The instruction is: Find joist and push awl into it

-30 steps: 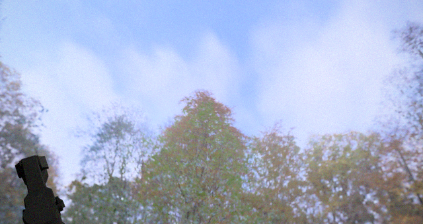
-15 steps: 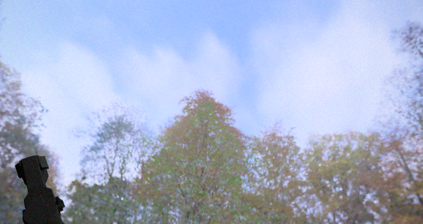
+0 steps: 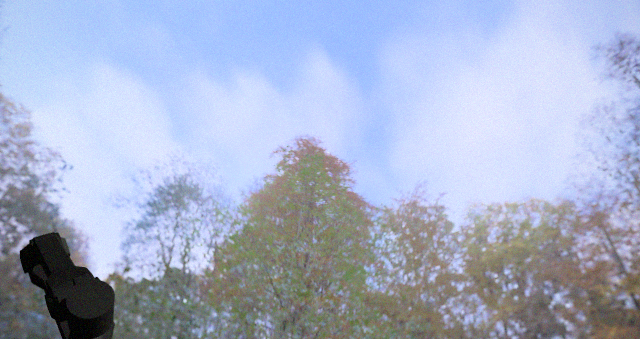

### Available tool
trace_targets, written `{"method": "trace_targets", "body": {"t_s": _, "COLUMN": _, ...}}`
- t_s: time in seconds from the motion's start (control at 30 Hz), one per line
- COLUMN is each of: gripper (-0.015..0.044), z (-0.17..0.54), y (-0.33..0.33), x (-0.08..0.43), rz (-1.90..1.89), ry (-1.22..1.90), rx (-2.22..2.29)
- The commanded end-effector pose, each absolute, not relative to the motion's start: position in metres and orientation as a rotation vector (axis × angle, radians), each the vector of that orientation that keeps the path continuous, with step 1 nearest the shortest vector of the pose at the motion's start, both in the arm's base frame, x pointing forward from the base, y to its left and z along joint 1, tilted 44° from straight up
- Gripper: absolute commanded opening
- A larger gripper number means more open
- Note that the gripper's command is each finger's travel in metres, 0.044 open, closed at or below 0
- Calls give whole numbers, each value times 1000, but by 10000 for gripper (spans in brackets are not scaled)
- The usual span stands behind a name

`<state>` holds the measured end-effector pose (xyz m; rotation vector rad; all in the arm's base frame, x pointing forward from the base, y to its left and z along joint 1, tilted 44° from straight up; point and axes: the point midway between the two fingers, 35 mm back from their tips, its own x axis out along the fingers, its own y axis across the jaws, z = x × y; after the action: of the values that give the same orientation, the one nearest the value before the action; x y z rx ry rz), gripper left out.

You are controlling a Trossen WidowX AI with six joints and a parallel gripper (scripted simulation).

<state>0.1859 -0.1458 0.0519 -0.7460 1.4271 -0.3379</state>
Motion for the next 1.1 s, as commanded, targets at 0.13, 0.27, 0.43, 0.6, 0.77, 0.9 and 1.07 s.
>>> {"method": "trace_targets", "body": {"t_s": 0.13, "gripper": 0, "z": 81, "y": -121, "x": 192, "rz": -346, "ry": 1415, "rx": -748}}
{"method": "trace_targets", "body": {"t_s": 0.27, "gripper": 0, "z": 94, "y": -110, "x": 191, "rz": -350, "ry": 1413, "rx": -754}}
{"method": "trace_targets", "body": {"t_s": 0.43, "gripper": 0, "z": 106, "y": -100, "x": 189, "rz": -354, "ry": 1409, "rx": -762}}
{"method": "trace_targets", "body": {"t_s": 0.6, "gripper": 0, "z": 108, "y": -101, "x": 193, "rz": -360, "ry": 1406, "rx": -758}}
{"method": "trace_targets", "body": {"t_s": 0.77, "gripper": 0, "z": 118, "y": -105, "x": 211, "rz": -386, "ry": 1395, "rx": -740}}
{"method": "trace_targets", "body": {"t_s": 0.9, "gripper": 0, "z": 126, "y": -109, "x": 228, "rz": -409, "ry": 1384, "rx": -723}}
{"method": "trace_targets", "body": {"t_s": 1.07, "gripper": 0, "z": 135, "y": -114, "x": 250, "rz": -439, "ry": 1370, "rx": -702}}
